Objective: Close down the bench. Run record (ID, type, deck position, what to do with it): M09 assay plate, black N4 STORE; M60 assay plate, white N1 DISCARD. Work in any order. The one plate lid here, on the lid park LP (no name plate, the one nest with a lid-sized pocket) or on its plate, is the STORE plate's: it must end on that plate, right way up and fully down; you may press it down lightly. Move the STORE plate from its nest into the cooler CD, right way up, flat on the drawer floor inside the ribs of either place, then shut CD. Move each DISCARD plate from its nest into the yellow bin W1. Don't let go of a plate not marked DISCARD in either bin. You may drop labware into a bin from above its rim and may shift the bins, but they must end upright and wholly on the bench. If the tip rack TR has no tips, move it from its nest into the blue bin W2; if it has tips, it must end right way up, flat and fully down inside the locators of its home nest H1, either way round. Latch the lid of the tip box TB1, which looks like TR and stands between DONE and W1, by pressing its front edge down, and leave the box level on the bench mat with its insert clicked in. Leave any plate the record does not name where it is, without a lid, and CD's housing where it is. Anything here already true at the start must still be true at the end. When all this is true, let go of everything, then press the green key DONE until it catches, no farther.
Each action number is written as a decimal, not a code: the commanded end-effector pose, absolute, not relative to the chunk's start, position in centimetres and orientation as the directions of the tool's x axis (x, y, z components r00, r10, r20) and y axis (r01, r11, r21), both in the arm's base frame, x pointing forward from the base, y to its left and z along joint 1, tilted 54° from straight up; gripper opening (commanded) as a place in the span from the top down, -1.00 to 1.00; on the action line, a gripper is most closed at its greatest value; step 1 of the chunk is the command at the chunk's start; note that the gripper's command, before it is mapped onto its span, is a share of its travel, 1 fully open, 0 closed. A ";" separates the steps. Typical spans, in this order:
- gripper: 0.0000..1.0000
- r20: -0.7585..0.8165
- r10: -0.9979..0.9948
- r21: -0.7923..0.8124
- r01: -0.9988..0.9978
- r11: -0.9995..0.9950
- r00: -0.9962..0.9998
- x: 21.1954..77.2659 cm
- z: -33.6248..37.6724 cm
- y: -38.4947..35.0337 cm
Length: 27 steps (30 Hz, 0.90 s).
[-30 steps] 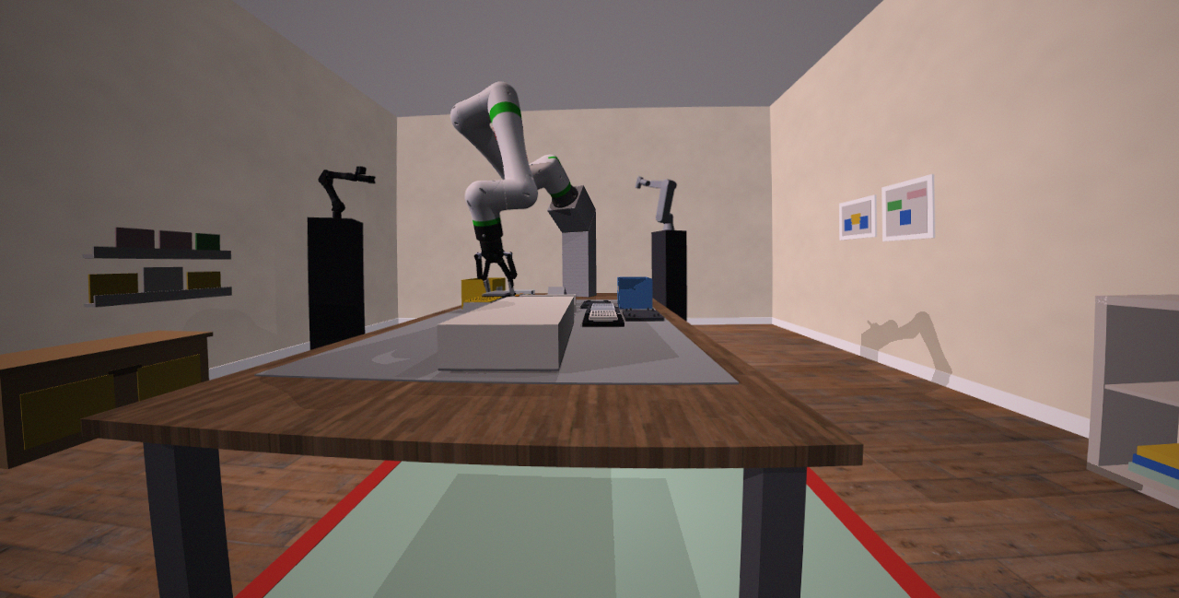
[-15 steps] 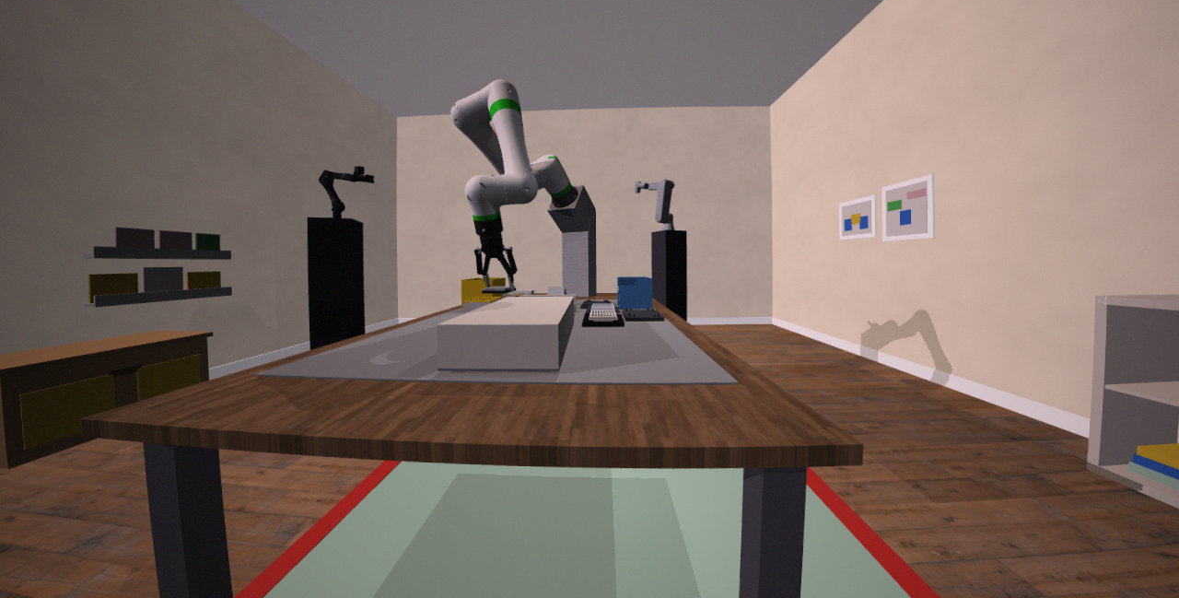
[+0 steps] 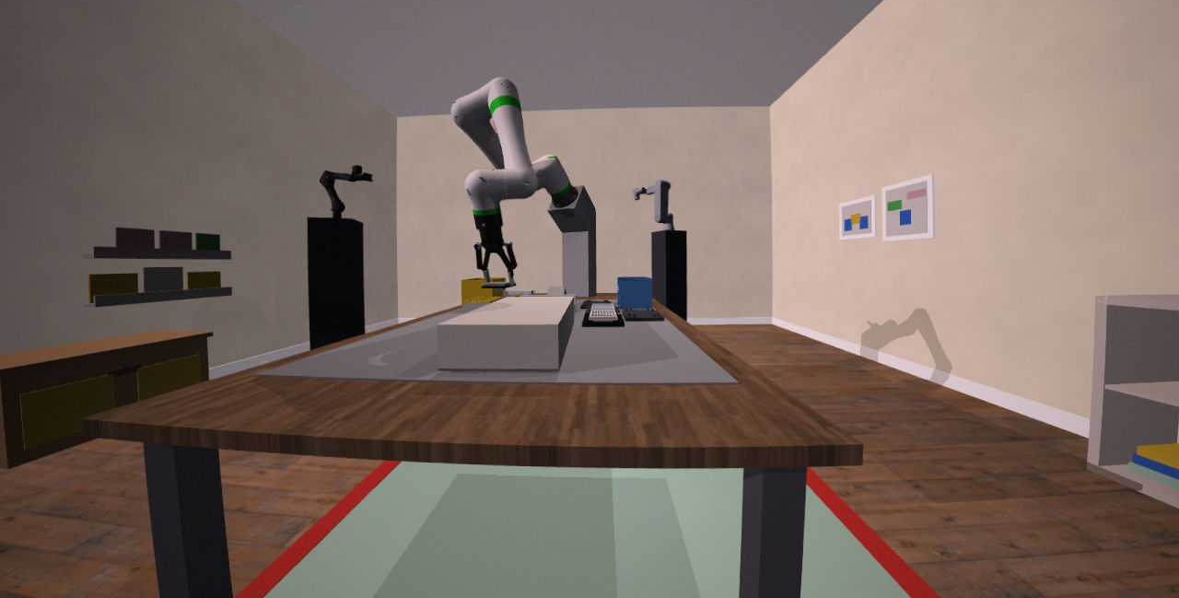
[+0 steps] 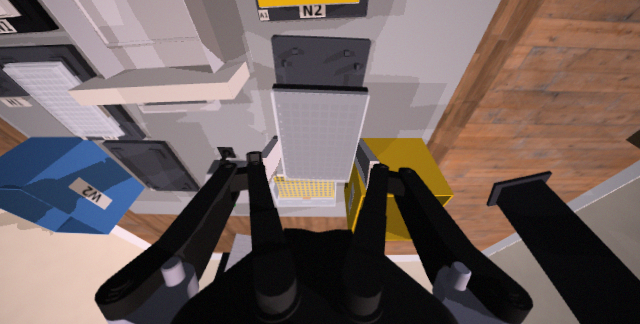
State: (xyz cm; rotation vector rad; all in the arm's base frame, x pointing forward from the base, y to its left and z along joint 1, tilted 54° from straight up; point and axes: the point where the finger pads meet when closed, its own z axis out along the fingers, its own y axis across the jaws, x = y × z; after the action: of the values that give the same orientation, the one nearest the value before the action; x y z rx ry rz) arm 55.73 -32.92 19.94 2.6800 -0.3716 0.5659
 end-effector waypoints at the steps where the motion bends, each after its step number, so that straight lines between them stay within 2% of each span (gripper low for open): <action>1: 1.00 0.433 -0.176 0.304 -0.327 -0.895 0.884 55.4 20.2 -32.7; 27: 1.00 0.433 -0.176 0.304 -0.327 -0.895 0.884 53.3 22.1 -31.3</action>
State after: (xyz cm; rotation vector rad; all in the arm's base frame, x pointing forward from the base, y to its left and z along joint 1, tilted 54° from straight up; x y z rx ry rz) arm 53.55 -31.48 21.82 2.6800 -0.3716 0.5659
